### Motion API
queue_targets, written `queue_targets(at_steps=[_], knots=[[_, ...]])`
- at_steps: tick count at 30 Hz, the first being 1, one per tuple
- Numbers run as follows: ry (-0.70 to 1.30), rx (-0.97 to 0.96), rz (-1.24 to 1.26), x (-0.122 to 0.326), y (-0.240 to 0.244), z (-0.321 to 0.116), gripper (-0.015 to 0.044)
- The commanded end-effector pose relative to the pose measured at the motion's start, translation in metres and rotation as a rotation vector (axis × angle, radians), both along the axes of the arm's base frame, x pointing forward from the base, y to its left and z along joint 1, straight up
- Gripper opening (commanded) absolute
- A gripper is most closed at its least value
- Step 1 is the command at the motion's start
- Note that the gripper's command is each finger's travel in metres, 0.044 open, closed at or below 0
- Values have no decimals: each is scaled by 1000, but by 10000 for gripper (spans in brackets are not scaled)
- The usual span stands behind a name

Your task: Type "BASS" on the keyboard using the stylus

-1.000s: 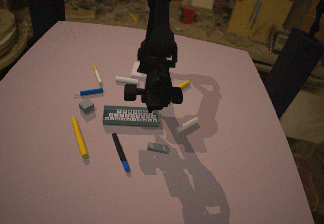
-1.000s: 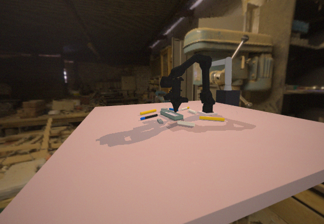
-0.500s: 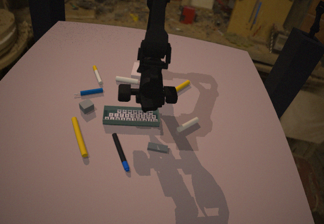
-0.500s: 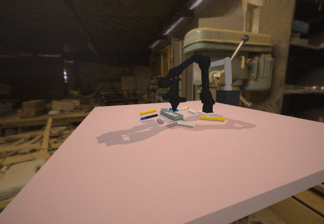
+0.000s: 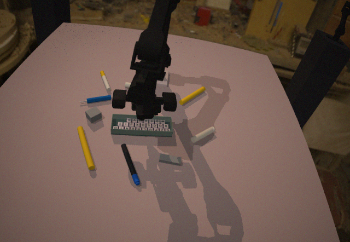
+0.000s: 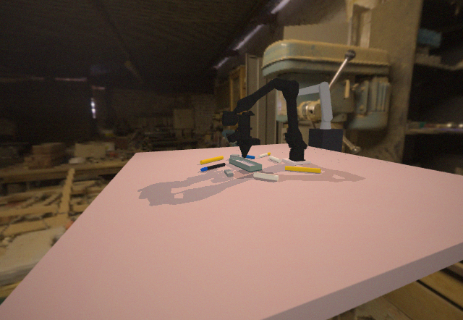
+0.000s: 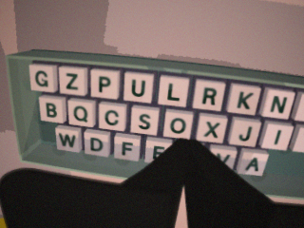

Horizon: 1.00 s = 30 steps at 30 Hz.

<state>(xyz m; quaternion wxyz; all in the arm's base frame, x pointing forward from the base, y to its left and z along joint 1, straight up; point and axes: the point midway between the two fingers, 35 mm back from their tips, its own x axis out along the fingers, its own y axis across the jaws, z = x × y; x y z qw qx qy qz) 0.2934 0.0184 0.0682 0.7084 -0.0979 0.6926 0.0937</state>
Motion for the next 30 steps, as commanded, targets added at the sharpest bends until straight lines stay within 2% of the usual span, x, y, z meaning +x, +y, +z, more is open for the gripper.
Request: queue_targets(at_steps=[1,4,6,18,23,30], knots=[[2,-2,2,6,-18,0,0],[1,-5,2,16,-55,1,0],[1,-7,2,17,-63,1,0],[2,-6,2,16,-62,1,0],[4,-5,2,-18,-46,-1,0],[4,-5,2,-19,-46,-1,0]])
